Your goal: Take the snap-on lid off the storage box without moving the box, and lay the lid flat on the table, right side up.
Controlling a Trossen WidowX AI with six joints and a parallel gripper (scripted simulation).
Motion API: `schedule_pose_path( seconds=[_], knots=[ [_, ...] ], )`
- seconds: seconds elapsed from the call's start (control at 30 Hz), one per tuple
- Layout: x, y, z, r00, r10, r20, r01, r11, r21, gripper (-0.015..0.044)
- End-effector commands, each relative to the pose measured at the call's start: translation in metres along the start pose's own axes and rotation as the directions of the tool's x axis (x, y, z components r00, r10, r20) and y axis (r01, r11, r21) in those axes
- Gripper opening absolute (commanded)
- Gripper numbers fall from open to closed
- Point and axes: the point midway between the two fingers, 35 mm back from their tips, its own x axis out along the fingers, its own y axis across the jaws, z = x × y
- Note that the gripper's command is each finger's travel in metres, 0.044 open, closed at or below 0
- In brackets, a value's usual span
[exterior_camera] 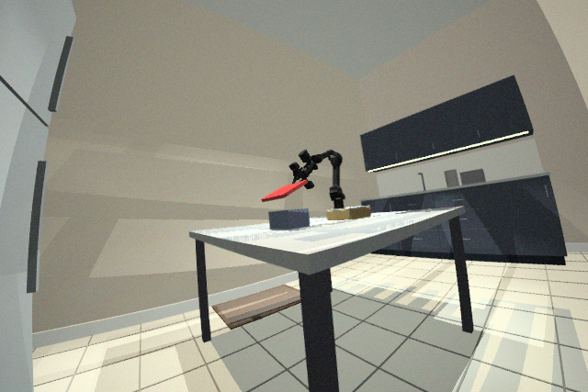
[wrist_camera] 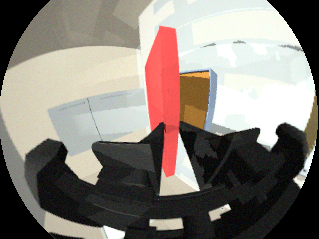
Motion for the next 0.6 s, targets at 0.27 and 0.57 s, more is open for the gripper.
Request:
schedule_pose_path(
  seconds=[0.27,0.57],
  knots=[
    [-0.003,0.004,0.007,1.000,0.013,-0.005,-0.013,1.000,-0.003,0.0000],
    [-0.004,0.003,0.025,1.000,0.013,-0.004,-0.013,1.000,-0.004,0.0000]
  ],
)
